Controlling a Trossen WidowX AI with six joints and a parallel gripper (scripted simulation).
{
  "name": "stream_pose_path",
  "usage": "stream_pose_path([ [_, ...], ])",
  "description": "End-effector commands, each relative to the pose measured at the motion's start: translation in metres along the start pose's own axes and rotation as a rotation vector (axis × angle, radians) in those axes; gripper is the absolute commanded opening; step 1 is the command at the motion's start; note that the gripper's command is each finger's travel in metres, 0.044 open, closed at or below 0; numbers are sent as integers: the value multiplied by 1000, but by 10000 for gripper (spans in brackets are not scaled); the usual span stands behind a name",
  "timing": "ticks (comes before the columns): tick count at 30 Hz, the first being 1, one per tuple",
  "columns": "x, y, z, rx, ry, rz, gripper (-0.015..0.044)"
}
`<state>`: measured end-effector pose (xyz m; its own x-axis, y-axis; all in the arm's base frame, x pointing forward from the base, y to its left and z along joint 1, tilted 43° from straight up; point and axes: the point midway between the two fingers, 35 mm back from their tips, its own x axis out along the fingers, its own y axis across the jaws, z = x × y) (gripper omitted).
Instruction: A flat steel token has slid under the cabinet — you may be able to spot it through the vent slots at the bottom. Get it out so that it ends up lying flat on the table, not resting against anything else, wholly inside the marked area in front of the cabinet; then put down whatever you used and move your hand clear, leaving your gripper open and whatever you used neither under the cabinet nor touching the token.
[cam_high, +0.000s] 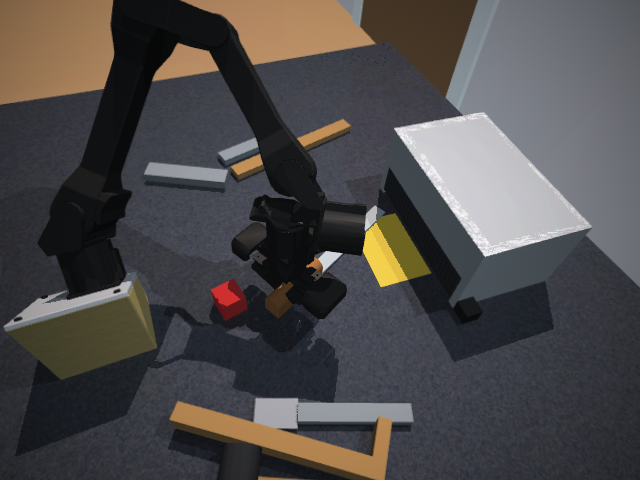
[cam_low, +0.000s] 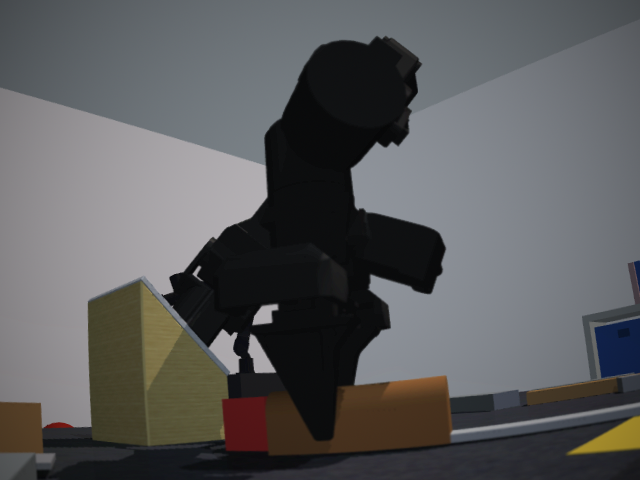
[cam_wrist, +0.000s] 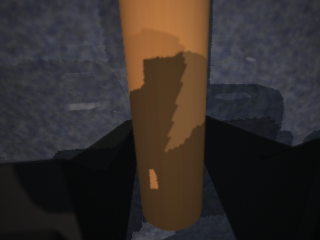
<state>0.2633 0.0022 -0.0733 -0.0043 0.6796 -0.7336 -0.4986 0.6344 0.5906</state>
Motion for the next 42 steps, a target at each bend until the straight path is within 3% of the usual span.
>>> stream_pose_path([
  [1,-1,6,3,-4,-2,-3,0],
  [42,-1,48,25,-3,-2,0,0],
])
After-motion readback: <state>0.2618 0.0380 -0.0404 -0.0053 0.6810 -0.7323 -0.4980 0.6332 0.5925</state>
